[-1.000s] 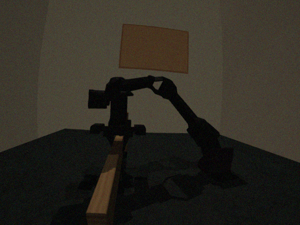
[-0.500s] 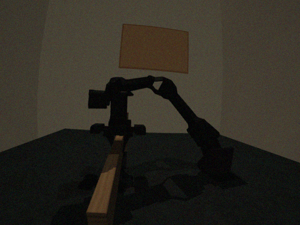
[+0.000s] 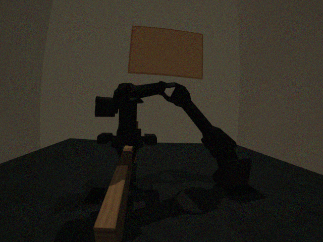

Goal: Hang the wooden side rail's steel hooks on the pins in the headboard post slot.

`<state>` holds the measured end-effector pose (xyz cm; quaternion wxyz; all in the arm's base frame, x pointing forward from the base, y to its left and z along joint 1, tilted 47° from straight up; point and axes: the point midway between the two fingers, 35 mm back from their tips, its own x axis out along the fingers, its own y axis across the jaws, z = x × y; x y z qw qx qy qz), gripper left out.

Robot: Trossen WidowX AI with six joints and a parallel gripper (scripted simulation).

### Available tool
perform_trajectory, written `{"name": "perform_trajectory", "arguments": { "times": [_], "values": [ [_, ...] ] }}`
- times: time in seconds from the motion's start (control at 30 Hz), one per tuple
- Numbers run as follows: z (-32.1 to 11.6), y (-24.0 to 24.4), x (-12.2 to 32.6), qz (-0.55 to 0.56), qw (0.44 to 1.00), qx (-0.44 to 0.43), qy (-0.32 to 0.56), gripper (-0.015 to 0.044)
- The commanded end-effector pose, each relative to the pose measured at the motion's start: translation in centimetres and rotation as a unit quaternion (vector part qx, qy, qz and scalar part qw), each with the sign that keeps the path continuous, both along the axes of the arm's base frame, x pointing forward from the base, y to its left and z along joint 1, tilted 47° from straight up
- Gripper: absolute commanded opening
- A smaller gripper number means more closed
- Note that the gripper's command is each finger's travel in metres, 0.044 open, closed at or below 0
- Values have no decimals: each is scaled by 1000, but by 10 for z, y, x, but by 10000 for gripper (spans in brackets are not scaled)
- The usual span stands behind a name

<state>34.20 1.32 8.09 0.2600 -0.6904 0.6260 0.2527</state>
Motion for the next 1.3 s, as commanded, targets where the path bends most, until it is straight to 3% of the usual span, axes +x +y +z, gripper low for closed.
{"name": "perform_trajectory", "arguments": {
  "times": [0.0,1.27],
  "values": [
    [6,3,2,4,1000,5,-7,0],
    [10,1,3,4,1000,5,-7,0]
  ]
}}
